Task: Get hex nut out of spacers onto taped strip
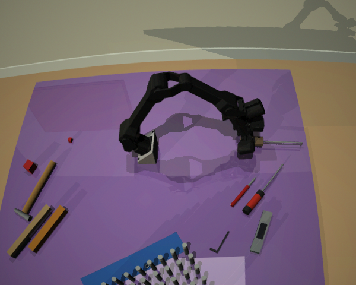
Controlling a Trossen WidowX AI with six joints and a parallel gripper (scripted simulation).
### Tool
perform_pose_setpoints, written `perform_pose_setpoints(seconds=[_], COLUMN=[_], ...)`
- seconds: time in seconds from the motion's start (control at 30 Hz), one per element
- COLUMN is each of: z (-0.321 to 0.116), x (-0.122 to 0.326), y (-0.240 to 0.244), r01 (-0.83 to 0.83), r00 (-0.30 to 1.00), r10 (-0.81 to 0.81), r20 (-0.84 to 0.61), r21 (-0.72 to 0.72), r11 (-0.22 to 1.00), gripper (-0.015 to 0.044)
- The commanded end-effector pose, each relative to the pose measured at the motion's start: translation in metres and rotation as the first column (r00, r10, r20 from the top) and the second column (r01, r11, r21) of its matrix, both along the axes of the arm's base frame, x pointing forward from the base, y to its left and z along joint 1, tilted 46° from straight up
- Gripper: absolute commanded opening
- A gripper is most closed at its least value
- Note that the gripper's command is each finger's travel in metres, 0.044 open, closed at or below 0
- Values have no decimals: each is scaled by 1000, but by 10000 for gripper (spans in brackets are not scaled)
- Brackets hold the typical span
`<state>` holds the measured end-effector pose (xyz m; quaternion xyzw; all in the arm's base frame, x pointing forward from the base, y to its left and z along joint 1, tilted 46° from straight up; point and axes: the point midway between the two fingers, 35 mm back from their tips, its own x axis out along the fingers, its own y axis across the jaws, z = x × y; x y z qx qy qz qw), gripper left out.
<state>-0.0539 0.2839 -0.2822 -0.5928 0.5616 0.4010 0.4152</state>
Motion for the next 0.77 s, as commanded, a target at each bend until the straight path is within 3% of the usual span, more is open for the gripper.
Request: perform_pose_setpoints(seconds=[0.0, 0.17, 0.73], z=[-2, -4, -3], x=[0, 0, 0], y=[-4, -7, -4], r01=[5, 5, 0], r00=[1000, 1000, 1000], r10=[-5, -5, 0], r20=[-2, -2, 0], r21=[0, 0, 0], r11=[1000, 1000, 1000], gripper=[0, 0, 440])
